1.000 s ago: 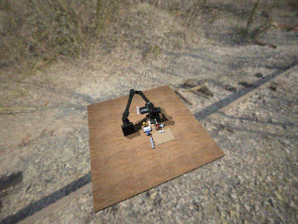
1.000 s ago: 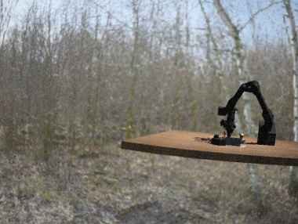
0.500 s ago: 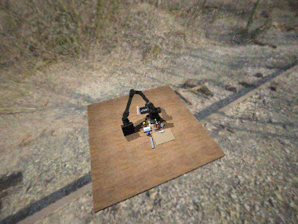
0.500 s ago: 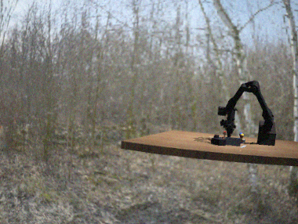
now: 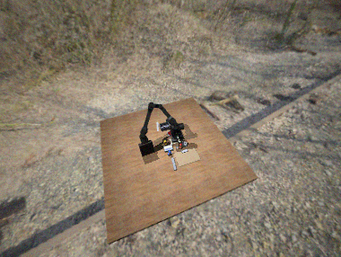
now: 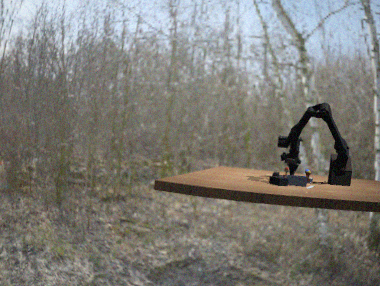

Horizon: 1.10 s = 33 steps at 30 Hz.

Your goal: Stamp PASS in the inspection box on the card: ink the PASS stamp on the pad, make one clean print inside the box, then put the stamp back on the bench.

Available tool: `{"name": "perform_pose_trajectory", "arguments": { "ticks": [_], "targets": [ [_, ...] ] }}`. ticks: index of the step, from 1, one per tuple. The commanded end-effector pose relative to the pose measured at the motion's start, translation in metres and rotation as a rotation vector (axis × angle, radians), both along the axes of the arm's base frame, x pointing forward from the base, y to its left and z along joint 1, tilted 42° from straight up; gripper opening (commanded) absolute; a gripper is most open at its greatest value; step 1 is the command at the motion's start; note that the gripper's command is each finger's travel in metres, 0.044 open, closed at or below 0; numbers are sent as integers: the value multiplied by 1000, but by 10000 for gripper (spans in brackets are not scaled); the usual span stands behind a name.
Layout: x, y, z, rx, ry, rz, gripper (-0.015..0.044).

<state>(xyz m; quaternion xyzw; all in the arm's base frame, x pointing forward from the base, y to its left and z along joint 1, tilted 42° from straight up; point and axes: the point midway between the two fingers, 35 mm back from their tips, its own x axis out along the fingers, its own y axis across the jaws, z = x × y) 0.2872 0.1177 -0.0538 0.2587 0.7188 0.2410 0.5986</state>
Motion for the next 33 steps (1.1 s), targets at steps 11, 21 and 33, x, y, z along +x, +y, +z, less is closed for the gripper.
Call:
{"name": "perform_pose_trajectory", "arguments": {
  "ticks": [11,21,33],
  "targets": [
    [1,-3,5,2,2,-1,0],
    [1,-5,7,2,2,-1,0],
    [5,-16,19,0,1,-1,0]
  ]
}}
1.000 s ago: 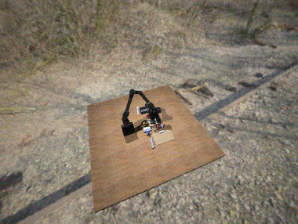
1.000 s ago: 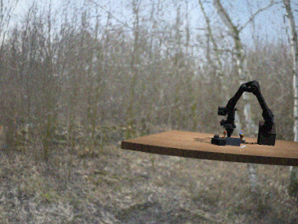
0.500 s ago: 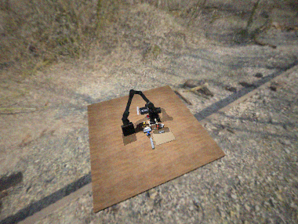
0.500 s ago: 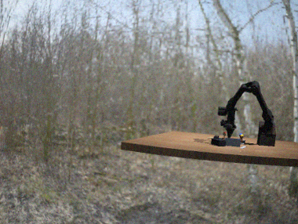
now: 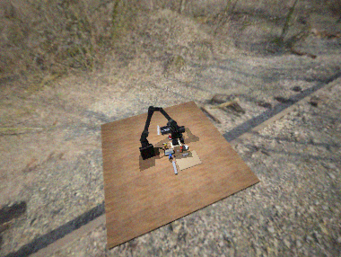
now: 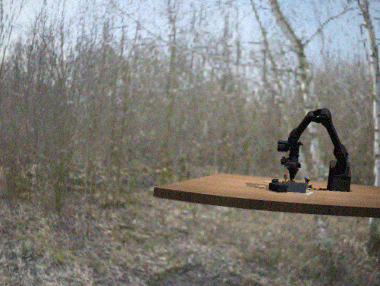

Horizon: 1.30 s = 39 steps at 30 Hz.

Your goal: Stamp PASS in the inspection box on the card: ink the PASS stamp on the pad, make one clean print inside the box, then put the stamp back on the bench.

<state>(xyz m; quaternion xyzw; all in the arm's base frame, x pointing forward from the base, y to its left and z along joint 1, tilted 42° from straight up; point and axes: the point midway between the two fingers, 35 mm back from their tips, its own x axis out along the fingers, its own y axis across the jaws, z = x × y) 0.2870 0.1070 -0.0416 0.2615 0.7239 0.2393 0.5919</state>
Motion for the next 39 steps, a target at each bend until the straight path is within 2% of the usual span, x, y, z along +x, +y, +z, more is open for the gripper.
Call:
{"name": "perform_pose_trajectory", "arguments": {
  "ticks": [1,28,39],
  "targets": [
    [6,-6,8,-2,-17,-1,0],
    [11,-34,40,-3,-17,-1,0],
    [-1,-19,58,-7,-18,-1,0]
  ]
}}
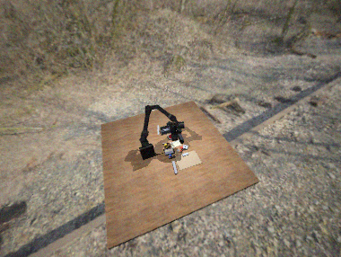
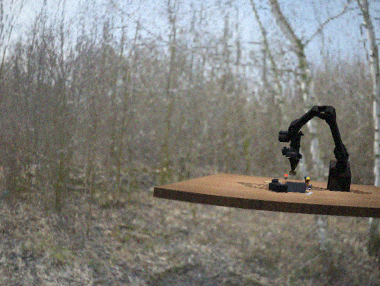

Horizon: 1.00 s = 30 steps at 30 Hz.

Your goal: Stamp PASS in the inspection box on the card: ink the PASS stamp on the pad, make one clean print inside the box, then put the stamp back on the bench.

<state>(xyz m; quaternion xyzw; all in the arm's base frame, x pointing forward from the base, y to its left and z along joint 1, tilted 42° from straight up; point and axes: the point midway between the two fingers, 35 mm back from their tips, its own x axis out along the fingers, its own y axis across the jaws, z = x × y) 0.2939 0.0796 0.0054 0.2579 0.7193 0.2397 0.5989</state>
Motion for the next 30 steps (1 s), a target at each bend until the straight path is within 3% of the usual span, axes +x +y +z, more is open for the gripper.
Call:
{"name": "perform_pose_trajectory", "arguments": {
  "ticks": [1,30],
  "targets": [
    [-10,11,15,-3,0,0,0],
    [-102,69,80,8,2,4,0]
  ]
}}
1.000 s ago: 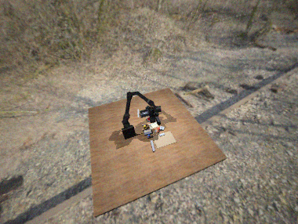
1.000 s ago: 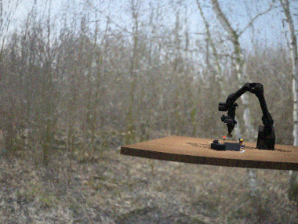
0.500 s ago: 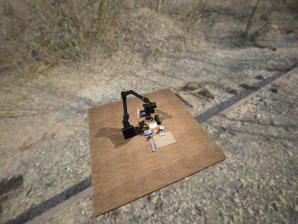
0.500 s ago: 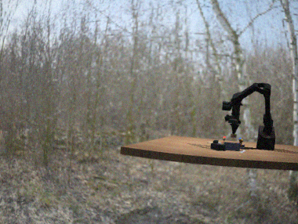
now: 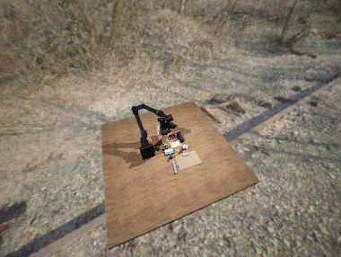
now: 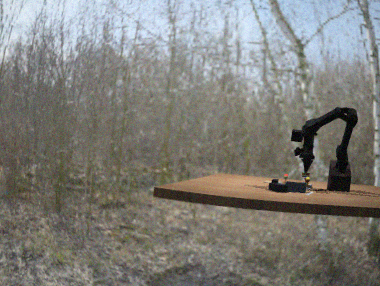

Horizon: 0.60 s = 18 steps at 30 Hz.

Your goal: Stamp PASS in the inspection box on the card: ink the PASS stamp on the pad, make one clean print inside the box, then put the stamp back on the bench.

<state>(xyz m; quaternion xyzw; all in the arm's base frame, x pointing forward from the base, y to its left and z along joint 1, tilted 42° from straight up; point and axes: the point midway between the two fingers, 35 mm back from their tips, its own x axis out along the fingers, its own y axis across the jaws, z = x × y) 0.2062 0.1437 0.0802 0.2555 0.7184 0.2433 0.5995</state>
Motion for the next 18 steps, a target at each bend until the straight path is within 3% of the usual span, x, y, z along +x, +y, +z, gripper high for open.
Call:
{"name": "perform_pose_trajectory", "arguments": {
  "ticks": [1,18],
  "targets": [
    [-16,5,6,6,7,-2,0],
    [-18,17,-7,3,6,-2,0]
  ]
}}
